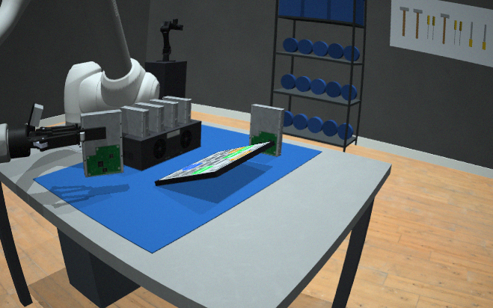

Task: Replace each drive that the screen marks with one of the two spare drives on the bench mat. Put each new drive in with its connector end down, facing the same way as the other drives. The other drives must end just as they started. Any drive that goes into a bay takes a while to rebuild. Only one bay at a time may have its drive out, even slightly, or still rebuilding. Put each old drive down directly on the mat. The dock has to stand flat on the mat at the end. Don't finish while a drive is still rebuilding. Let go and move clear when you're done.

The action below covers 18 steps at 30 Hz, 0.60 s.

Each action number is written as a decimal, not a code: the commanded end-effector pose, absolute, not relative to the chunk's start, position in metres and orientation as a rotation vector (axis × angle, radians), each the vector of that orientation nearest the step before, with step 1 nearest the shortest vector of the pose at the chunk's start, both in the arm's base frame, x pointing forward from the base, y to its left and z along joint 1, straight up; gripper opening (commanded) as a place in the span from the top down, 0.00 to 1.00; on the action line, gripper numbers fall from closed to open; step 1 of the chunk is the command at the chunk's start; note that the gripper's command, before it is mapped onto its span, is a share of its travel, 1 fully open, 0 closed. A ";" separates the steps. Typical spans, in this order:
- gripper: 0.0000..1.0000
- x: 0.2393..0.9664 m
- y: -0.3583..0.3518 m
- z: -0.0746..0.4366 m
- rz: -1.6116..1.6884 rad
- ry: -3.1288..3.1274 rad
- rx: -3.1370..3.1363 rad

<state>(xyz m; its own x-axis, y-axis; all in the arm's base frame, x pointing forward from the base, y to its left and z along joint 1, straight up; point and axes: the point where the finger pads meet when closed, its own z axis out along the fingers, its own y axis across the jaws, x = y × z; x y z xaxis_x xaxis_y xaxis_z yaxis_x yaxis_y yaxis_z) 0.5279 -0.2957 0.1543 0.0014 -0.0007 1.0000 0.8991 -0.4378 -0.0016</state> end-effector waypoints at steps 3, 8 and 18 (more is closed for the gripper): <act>0.90 0.528 -0.296 0.147 -1.534 -0.959 -1.535; 0.90 0.528 -0.296 0.140 -1.534 -0.959 -1.535; 0.90 0.528 -0.296 0.130 -1.534 -0.959 -1.535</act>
<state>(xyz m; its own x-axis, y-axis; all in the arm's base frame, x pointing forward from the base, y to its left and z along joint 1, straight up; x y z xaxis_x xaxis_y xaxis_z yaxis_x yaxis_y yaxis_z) 0.5279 -0.2957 0.1311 0.0014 -0.0008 1.0000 0.8991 -0.4378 -0.0016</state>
